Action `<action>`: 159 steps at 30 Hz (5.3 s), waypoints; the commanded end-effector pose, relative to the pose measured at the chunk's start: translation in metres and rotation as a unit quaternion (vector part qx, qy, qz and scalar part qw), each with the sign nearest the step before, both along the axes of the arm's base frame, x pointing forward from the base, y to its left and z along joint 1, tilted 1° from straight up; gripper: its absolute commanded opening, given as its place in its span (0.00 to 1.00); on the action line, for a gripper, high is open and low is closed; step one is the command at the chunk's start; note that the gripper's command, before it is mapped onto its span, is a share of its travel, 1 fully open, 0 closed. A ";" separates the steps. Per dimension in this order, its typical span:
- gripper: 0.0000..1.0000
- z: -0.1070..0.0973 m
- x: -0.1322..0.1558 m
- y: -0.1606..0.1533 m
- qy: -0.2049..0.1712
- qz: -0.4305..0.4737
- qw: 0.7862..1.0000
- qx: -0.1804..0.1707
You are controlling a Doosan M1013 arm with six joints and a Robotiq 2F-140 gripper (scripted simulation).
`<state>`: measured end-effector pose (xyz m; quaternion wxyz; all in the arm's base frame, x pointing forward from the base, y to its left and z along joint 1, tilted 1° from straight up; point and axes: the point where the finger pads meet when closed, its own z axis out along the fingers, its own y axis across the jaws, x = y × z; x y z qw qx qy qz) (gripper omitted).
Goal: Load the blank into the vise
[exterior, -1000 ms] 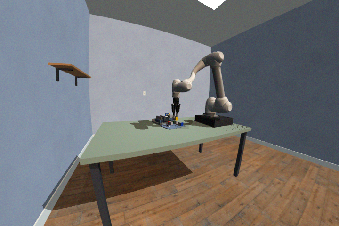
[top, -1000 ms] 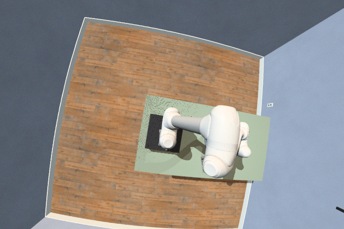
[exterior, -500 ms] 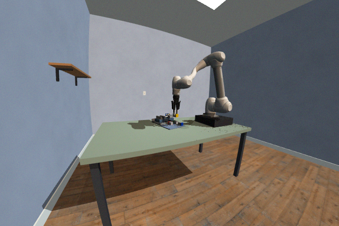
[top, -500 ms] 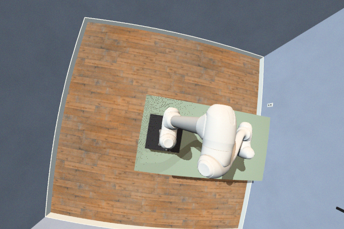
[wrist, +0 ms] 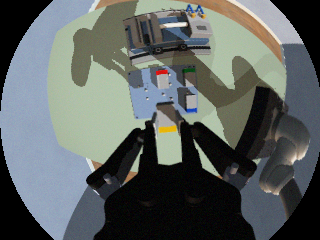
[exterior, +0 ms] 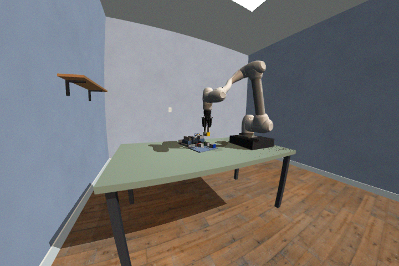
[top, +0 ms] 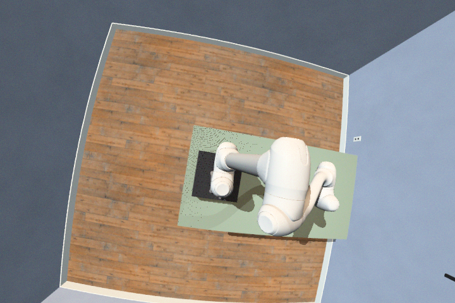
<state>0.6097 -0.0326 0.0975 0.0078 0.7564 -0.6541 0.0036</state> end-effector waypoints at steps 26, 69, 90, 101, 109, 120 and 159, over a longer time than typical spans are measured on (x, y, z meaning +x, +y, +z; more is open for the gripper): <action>0.00 -0.004 0.000 0.000 0.000 0.000 1.000 0.000; 0.00 -0.009 0.000 0.000 0.001 0.077 0.997 0.000; 0.00 -0.010 0.000 0.000 0.004 0.217 0.976 0.001; 0.00 -0.009 0.000 0.000 0.005 0.281 0.960 0.001; 0.00 -0.009 0.000 0.000 0.006 0.332 0.943 0.001; 0.00 -0.009 0.000 0.000 0.007 0.400 0.916 0.001; 0.00 -0.009 0.000 0.000 0.010 0.603 0.798 0.003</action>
